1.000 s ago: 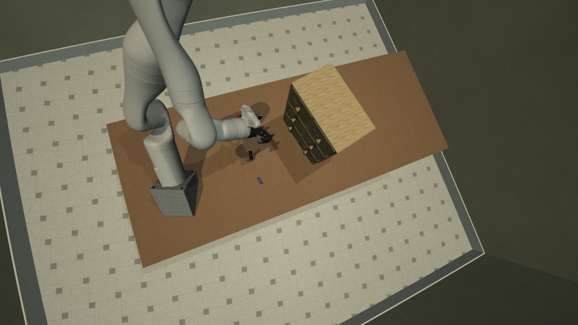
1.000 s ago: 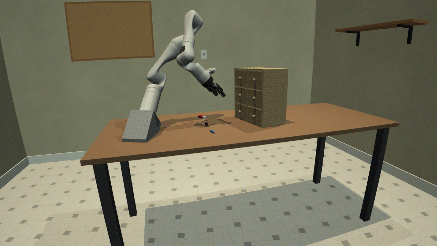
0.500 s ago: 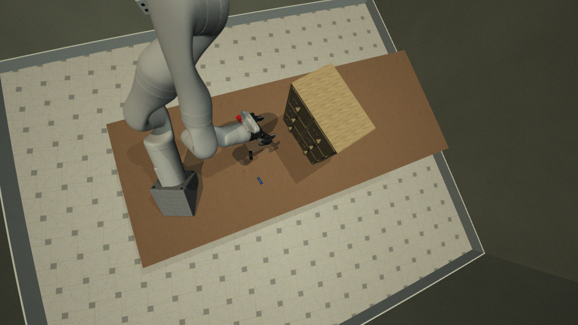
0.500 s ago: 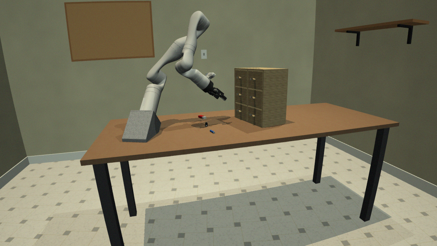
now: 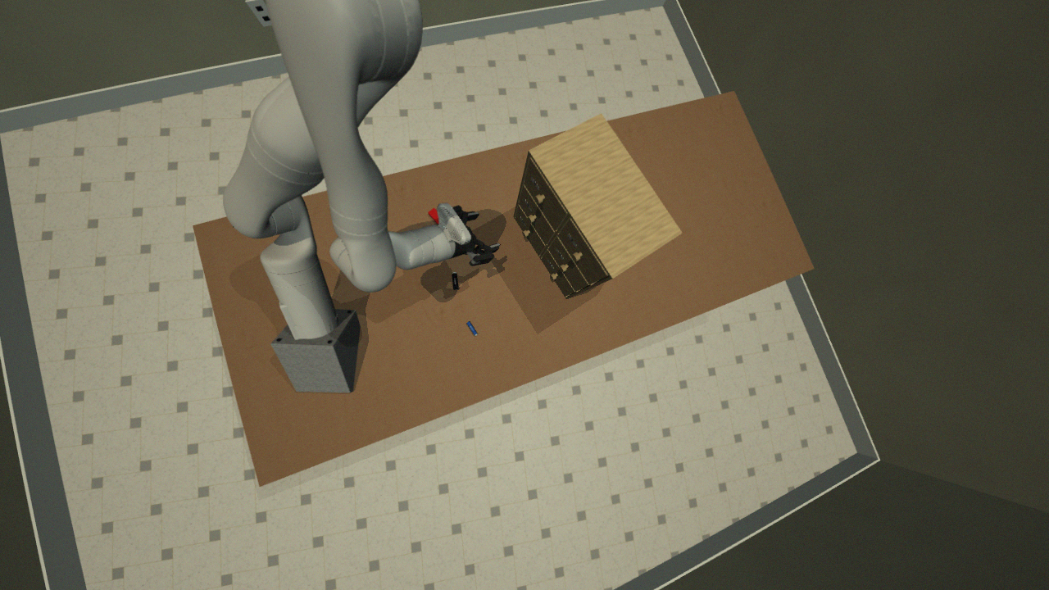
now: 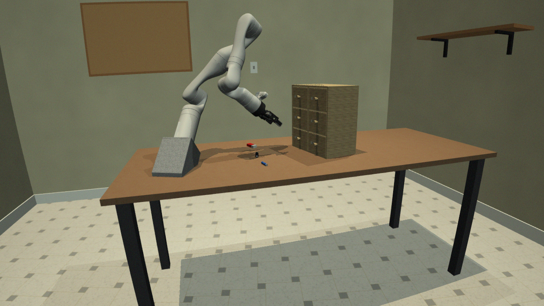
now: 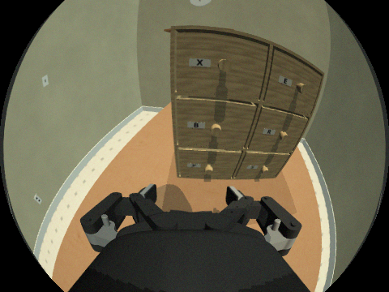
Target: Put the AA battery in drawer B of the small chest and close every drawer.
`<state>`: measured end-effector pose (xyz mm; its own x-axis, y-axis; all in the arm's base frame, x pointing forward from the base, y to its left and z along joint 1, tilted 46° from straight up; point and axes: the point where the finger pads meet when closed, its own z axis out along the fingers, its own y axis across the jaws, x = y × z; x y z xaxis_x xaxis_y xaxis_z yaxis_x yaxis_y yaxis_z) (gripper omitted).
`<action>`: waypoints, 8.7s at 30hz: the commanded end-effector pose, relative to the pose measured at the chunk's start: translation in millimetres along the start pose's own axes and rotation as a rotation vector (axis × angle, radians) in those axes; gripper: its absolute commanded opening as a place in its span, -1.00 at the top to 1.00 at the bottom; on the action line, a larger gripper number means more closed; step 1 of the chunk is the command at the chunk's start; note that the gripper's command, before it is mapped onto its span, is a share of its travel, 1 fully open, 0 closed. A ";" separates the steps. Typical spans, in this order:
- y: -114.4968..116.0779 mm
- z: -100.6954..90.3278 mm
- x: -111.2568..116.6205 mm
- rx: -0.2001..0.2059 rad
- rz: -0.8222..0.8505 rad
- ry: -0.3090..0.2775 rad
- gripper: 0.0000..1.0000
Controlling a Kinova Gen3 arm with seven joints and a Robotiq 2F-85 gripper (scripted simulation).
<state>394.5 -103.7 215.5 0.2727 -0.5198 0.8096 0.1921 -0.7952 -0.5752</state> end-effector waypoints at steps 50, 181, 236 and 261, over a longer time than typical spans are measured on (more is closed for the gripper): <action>3.0 23.4 -28.0 -0.003 0.006 0.003 -1.00; 0.6 36.9 -44.0 0.004 0.010 0.004 -1.00; 0.6 36.9 -44.0 0.004 0.010 0.004 -1.00; 0.6 36.9 -44.0 0.004 0.010 0.004 -1.00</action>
<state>417.6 -69.2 174.9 0.2735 -0.5277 0.8042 0.1961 -0.7879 -0.5837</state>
